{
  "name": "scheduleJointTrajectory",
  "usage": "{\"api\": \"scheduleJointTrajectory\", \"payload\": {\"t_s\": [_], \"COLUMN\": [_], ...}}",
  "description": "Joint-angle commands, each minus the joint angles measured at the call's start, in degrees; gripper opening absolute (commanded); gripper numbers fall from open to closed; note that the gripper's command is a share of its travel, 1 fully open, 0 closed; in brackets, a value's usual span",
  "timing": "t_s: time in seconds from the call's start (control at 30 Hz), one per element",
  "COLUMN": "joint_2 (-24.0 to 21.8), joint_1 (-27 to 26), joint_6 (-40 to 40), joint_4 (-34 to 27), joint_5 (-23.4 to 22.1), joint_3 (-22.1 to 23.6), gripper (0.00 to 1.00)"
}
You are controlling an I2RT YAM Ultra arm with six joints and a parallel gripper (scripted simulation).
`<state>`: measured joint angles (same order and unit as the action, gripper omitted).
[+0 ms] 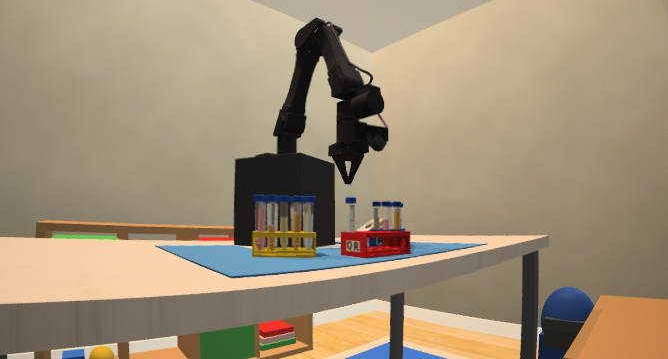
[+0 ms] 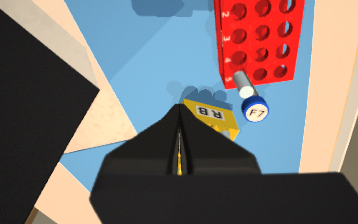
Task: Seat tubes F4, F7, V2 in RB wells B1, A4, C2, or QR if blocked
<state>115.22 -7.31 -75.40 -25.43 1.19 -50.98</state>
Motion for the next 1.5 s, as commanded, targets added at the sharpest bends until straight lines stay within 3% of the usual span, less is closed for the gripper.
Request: {"api": "scheduleJointTrajectory", "payload": {"t_s": [0.0,0.2,0.43,0.63,0.77,1.03,1.33,1.47], "joint_2": [-0.1,-0.7,0.7,1.0,0.8,1.0,1.3,0.9], "joint_1": [0.5,5.1,10.7,12.5,15.3,21.7,24.1,26.4], "joint_6": [-3.7,1.5,7.0,8.8,11.6,17.9,20.6,22.7], "joint_4": [0.6,0.6,-0.1,-0.4,-0.1,-0.1,-0.5,0.0], "joint_5": [-0.4,-0.4,-0.3,-0.2,-0.2,-0.3,-0.1,-0.2], "joint_3": [-1.4,1.3,-1.3,-1.6,1.1,-1.2,-1.7,0.8], "gripper": [0.0,0.0,0.0,0.0,0.0,0.0,0.0,0.0]}}
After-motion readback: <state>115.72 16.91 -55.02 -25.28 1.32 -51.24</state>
